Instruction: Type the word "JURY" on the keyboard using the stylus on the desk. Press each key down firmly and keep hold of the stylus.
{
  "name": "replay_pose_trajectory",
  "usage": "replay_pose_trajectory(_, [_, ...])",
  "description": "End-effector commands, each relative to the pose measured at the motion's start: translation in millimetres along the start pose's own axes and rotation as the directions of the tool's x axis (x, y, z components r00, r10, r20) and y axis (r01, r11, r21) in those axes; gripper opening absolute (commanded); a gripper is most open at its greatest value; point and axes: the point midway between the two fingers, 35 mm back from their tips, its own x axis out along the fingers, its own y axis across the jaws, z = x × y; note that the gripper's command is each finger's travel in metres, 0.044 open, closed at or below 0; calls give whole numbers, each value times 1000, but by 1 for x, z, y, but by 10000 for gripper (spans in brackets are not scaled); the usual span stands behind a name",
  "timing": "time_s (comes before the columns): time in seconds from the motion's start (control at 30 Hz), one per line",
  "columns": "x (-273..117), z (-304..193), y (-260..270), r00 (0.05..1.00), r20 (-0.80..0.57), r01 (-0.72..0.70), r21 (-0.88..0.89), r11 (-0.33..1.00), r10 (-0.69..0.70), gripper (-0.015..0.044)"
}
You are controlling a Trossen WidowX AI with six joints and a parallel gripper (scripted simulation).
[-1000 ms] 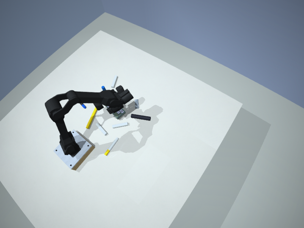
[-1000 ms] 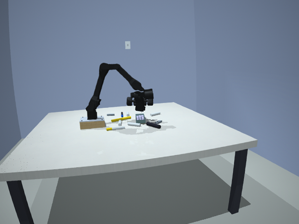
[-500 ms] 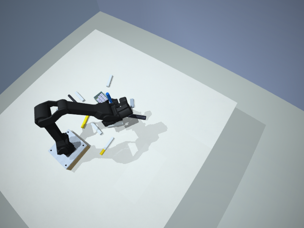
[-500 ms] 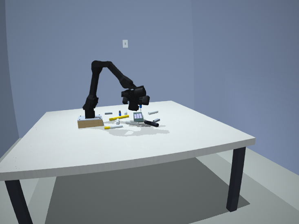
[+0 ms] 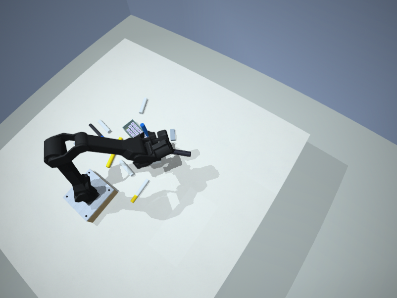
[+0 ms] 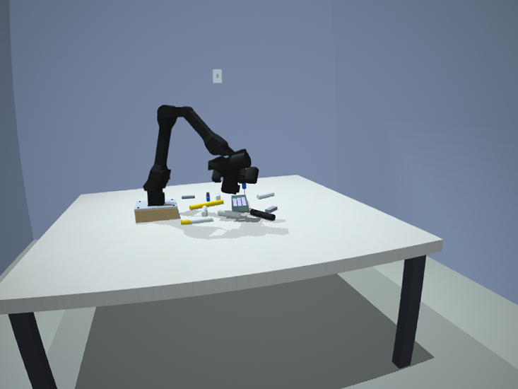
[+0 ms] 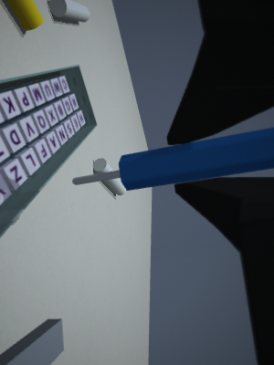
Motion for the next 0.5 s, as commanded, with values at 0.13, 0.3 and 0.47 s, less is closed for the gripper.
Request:
replay_pose_trajectory(0.13, [4, 9, -2, 1000, 5, 6, 17, 1000, -6, 0])
replay_pose_trajectory(0.3, [12, 22, -2, 1000, 5, 6, 17, 1000, -6, 0])
replay_pose_trajectory(0.47, [13, 25, -2, 1000, 5, 6, 17, 1000, -6, 0])
